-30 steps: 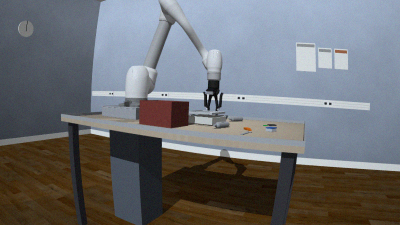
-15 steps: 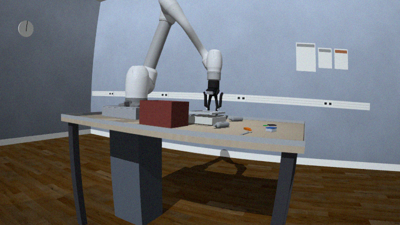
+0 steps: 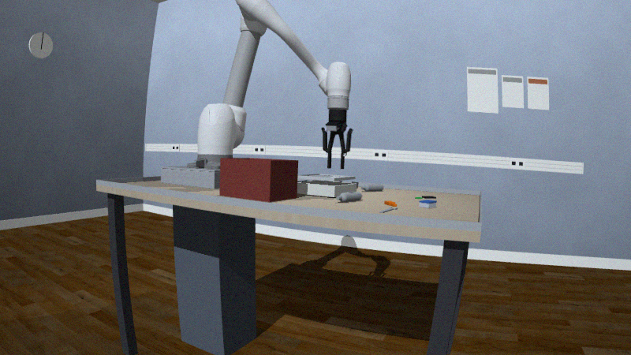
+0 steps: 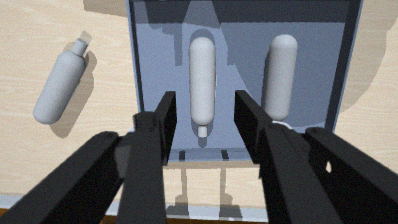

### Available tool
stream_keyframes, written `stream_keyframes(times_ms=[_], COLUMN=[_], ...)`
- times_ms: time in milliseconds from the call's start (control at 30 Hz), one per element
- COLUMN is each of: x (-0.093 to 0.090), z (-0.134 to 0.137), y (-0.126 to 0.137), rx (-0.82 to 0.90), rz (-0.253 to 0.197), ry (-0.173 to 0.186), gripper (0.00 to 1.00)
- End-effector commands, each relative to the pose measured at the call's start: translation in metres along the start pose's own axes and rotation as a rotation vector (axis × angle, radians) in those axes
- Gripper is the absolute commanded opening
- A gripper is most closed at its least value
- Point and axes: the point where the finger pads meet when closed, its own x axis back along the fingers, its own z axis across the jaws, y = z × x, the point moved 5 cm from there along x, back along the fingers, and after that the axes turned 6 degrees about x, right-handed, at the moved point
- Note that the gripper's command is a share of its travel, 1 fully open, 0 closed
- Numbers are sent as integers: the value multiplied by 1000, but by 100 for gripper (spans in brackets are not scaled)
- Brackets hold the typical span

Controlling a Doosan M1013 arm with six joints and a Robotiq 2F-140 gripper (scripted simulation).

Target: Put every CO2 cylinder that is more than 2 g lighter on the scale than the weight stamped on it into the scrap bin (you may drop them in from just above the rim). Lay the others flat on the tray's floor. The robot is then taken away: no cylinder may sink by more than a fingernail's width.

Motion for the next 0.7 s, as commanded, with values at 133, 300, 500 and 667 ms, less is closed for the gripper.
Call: stream_keyframes(times_ms=[133,300,500,667], x=[68,88,92,94], z=[0,0,-1,-29], y=[0,0,0,-36], rx=[0,0,-1,-46], rz=[0,0,0,0], ry=[0,0,0,0], gripper=[39,39,39,39])
